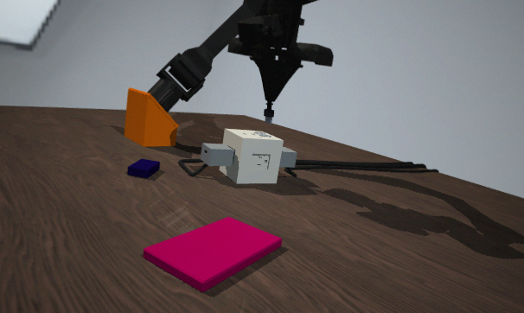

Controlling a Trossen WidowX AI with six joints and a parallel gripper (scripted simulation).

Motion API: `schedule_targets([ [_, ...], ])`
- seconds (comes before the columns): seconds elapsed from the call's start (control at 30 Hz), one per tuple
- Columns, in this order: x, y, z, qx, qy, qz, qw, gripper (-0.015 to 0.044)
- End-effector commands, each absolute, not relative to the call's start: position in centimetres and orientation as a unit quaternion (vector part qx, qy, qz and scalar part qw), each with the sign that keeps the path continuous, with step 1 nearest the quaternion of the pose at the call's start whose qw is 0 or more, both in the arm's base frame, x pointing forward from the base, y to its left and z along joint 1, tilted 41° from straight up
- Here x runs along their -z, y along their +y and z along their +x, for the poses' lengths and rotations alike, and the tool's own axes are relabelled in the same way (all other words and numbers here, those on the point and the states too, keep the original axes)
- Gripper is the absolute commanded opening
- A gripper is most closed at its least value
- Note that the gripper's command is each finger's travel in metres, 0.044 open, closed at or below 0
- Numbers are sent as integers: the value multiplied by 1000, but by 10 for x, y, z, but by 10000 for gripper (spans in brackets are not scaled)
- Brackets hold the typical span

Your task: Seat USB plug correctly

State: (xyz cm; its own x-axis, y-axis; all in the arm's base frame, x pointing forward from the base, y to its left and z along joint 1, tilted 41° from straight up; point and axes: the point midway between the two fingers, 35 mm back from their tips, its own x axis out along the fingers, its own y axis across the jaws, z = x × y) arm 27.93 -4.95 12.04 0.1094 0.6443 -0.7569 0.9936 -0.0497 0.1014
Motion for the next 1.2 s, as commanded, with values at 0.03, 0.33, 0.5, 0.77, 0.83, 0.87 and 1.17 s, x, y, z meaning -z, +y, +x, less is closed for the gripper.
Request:
schedule_targets([
  [0.03, -120, -50, 279, 312, 590, 692, 276, 0],
  [0.33, -120, -50, 279, 361, 561, 713, 216, 0],
  [0.5, -120, -50, 279, 361, 561, 713, 216, 0],
  [0.77, -120, -49, 280, 360, 562, 712, 218, 0],
  [0.83, -120, -49, 280, 361, 561, 712, 218, 0],
  [0.87, -120, -49, 280, 361, 561, 712, 218, 0],
  [1.17, -119, -49, 280, 366, 559, 712, 217, 0],
])
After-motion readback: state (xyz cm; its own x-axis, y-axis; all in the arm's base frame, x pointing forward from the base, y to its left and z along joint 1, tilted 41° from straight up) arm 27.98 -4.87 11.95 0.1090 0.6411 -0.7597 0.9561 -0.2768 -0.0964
